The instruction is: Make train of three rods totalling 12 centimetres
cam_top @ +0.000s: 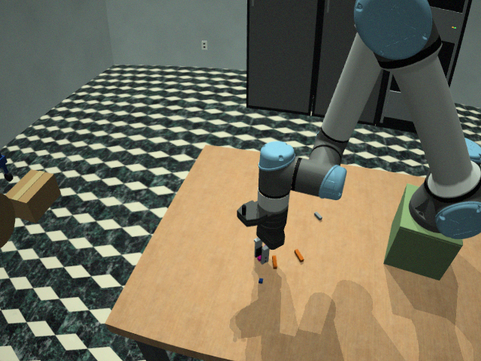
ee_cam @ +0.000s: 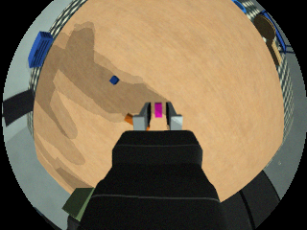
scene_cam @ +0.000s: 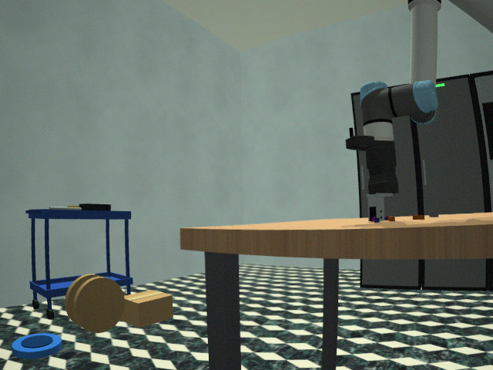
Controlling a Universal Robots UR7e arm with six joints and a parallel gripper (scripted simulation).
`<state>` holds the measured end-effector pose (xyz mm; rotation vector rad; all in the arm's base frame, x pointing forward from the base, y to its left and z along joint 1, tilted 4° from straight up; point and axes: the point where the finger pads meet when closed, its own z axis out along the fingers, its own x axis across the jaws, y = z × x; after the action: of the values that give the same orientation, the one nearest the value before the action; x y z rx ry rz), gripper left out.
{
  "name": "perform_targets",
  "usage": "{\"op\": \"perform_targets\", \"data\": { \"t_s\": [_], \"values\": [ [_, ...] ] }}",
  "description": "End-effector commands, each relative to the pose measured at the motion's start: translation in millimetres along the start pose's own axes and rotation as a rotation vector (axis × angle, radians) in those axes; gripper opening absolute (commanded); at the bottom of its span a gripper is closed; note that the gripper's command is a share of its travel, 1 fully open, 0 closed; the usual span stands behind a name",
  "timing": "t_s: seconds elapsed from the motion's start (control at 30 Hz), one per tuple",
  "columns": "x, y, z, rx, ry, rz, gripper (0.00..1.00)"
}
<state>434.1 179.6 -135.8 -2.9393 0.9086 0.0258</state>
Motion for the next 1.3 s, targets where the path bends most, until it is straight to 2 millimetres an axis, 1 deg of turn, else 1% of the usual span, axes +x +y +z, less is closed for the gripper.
{"op": "perform_targets", "data": {
  "t_s": [0.0,1.03,1.07,1.27],
  "values": [
    [0.4,-0.4,-0.2,0.001,0.001,0.0,0.54],
    [0.4,-0.4,-0.2,0.001,0.001,0.0,0.54],
    [0.4,-0.4,-0.2,0.001,0.001,0.0,0.24],
    [0.4,-0.4,-0.2,0.001,0.001,0.0,0.24]
  ]
}}
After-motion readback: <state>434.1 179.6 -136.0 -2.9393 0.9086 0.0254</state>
